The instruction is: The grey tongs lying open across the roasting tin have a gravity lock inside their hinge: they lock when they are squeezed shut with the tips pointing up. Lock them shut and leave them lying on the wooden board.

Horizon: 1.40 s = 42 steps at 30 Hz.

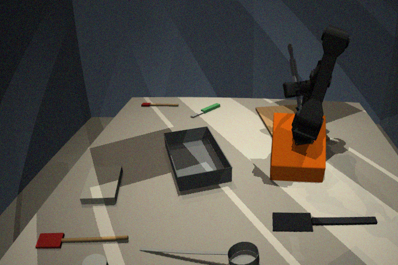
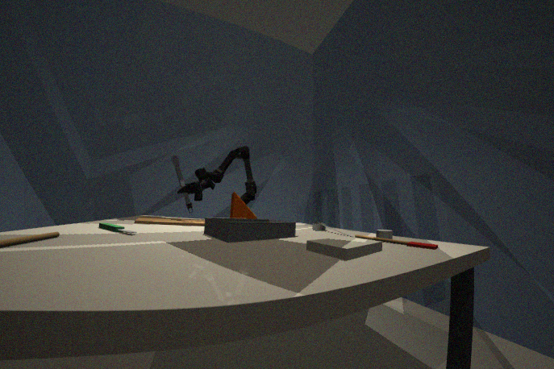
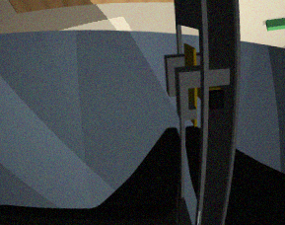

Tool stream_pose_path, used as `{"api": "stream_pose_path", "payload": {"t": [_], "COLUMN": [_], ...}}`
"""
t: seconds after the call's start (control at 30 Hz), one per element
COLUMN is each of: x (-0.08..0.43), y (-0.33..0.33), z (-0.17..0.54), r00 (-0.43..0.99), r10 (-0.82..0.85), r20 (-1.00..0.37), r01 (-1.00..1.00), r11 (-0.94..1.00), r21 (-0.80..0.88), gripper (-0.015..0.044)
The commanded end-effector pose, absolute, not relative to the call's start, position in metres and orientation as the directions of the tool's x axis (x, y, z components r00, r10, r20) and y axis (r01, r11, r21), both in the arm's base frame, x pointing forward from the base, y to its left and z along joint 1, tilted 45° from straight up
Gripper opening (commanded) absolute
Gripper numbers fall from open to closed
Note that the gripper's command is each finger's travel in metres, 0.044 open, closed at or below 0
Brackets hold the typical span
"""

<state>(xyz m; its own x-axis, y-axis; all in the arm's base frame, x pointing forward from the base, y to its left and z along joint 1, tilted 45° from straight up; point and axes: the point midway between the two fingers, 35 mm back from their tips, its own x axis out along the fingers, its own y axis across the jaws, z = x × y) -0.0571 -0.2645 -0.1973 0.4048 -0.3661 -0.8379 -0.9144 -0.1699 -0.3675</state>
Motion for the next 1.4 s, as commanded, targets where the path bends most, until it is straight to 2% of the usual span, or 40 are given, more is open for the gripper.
{"api": "stream_pose_path", "payload": {"t": [0.0, 0.7, 1.37], "x": [-0.059, -0.056, -0.051], "y": [-0.274, -0.289, -0.294], "z": [-0.203, -0.233, -0.233], "r00": [0.403, 0.386, 0.307], "r10": [-0.331, 0.005, 0.340], "r20": [-0.853, -0.922, -0.889], "r01": [-0.915, -0.910, -0.914], "r11": [-0.178, -0.160, -0.156], "r21": [-0.363, -0.382, -0.375], "gripper": [-0.0150, -0.0150, -0.0150]}}
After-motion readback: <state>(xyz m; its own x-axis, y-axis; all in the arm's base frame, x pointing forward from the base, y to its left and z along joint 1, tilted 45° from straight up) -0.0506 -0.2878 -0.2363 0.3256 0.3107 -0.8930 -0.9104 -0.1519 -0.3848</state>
